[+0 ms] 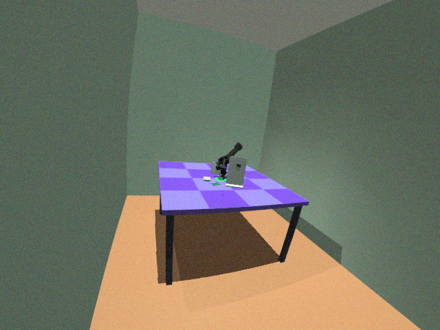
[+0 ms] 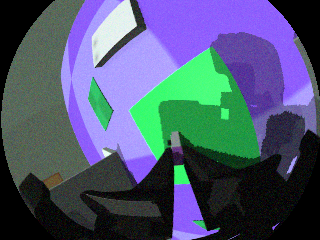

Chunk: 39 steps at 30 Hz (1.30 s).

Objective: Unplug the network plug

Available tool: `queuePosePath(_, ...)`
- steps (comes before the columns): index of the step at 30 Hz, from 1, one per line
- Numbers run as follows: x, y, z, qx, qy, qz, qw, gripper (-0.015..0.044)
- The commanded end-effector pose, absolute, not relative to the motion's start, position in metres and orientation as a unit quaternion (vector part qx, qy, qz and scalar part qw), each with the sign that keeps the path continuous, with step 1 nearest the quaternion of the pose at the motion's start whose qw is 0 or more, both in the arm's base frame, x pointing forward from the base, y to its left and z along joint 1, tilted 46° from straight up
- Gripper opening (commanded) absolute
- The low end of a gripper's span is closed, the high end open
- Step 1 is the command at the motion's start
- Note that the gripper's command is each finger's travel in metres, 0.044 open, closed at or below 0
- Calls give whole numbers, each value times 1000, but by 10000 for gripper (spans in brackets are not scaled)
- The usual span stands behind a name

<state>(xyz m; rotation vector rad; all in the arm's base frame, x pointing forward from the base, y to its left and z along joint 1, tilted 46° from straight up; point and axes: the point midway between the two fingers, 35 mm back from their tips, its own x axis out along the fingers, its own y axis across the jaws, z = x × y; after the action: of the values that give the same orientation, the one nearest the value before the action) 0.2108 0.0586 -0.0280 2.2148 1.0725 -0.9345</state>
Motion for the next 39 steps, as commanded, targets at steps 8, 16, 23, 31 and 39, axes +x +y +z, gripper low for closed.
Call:
queuePosePath(8, 211, 59, -28, 814, 394, -344, 252, 53)
queuePosePath(16, 211, 59, -28, 814, 394, -344, 252, 156)
queuePosePath(23, 209, 56, -26, 814, 394, -344, 252, 156)
queuePosePath(31, 207, 53, -22, 814, 394, -345, 252, 156)
queuePosePath(39, 205, 50, -18, 814, 394, -346, 252, 156)
